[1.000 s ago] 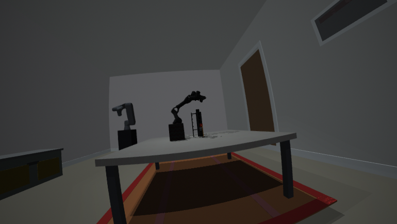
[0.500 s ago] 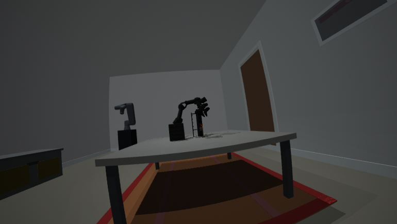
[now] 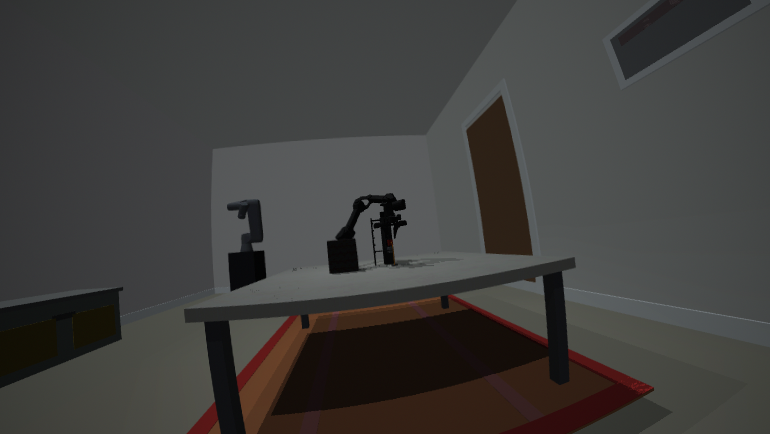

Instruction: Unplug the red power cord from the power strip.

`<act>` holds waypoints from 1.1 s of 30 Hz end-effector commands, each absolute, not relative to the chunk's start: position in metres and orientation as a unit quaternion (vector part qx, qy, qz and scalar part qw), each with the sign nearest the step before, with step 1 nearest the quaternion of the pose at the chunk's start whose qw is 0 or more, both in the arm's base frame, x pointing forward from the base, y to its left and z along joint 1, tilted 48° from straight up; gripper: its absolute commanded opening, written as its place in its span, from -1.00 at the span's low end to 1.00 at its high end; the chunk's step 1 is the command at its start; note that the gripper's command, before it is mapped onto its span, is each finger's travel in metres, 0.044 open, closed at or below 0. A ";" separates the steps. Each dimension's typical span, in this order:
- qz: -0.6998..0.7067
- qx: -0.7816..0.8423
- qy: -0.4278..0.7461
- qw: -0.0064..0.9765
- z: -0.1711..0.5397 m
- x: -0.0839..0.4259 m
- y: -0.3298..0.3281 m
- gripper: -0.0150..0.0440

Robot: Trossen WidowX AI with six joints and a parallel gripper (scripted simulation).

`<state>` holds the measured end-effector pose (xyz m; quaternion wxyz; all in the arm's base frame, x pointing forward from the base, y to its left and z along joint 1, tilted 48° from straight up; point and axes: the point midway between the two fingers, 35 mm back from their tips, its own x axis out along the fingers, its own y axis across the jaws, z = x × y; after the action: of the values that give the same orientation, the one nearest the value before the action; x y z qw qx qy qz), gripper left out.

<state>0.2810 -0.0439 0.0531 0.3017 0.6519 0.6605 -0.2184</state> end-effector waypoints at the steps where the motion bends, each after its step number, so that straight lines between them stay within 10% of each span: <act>1: -0.220 0.654 0.661 0.296 0.055 0.281 -0.042 0.05; 33: -0.219 0.654 0.661 0.295 0.078 0.277 -0.011 0.05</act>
<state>0.2762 -0.0137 0.0795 0.2950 0.6522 0.6628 -0.2198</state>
